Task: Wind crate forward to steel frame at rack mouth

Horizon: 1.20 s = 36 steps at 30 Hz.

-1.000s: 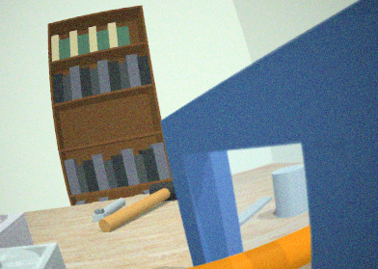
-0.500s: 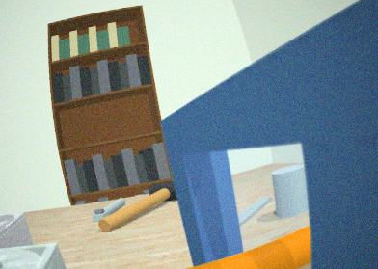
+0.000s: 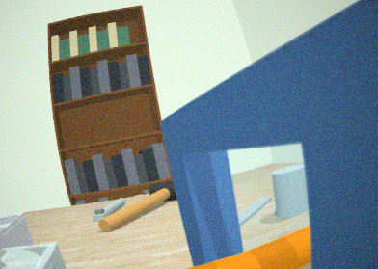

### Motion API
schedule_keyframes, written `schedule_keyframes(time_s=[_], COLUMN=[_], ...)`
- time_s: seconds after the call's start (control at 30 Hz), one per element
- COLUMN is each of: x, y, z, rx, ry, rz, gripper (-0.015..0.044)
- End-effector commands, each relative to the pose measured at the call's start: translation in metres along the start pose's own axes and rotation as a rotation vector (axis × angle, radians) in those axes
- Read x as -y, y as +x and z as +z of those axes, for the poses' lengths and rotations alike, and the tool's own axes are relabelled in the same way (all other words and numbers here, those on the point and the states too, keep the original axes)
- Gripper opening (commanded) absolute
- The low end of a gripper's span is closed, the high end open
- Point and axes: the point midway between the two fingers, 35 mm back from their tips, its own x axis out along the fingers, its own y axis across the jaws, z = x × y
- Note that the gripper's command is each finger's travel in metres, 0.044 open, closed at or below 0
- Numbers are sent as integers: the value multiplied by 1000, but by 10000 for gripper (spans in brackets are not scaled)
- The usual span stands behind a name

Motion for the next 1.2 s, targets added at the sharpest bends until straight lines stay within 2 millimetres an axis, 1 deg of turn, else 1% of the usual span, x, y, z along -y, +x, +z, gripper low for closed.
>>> schedule_keyframes(time_s=[0.0,0.6,1.17], x=[-12,-41,-67], y=[1,0,-1], z=[0,-2,-12], rx=[1,0,-1], ry=[-4,-4,-4], rz=[13,15,17], gripper=[0,0,0])
